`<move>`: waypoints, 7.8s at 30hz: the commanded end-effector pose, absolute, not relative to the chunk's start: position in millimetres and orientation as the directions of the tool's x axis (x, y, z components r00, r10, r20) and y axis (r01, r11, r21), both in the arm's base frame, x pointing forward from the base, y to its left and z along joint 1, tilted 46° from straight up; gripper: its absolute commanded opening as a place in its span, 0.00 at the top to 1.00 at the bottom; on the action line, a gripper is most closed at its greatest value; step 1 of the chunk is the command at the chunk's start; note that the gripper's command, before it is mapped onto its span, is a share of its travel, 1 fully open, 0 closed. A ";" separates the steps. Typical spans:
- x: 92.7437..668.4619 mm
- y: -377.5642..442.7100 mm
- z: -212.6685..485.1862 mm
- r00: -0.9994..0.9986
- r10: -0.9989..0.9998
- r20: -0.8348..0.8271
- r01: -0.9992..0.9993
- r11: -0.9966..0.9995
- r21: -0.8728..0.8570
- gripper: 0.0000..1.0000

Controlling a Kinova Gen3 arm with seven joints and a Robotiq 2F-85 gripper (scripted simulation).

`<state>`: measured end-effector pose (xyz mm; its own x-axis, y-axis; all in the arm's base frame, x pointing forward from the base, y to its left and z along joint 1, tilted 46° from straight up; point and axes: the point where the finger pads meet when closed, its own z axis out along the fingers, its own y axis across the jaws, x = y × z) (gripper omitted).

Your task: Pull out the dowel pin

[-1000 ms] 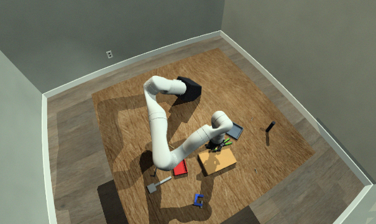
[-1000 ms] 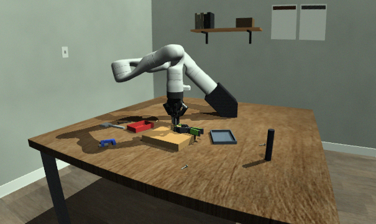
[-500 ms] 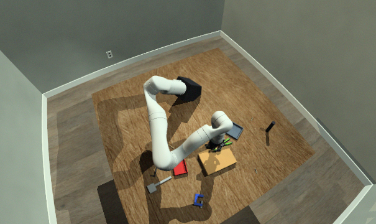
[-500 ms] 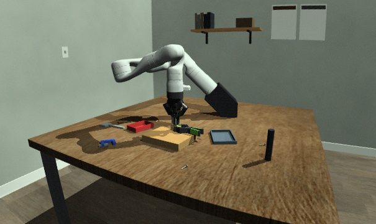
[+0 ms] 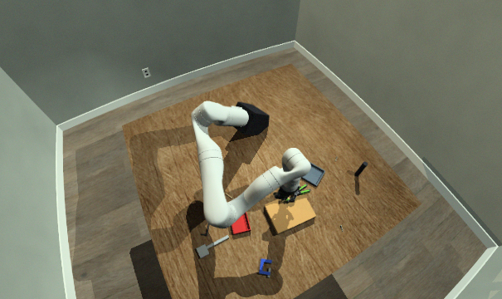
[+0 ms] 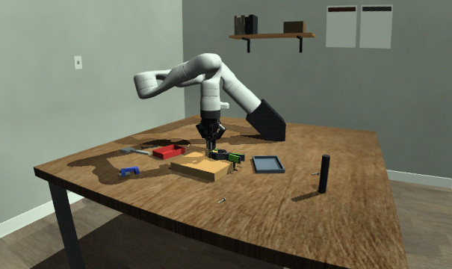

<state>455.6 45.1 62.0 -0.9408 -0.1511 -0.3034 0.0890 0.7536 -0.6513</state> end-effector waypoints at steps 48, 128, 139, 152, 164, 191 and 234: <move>455.7 45.8 62.6 -0.940 -0.154 -0.303 0.087 0.754 -0.652 0.90; 455.7 45.8 62.6 -0.942 -0.166 -0.292 0.071 0.751 -0.657 0.90; 455.7 45.8 62.6 -0.942 -0.170 -0.289 0.067 0.750 -0.658 0.90; 455.7 45.8 62.6 -0.942 -0.174 -0.286 0.062 0.749 -0.659 0.90; 455.7 45.8 62.6 -0.943 -0.178 -0.282 0.056 0.748 -0.661 0.90; 455.7 45.8 62.7 -0.944 -0.190 -0.271 0.041 0.745 -0.666 0.90; 455.7 45.8 62.7 -0.944 -0.215 -0.249 0.010 0.738 -0.674 0.90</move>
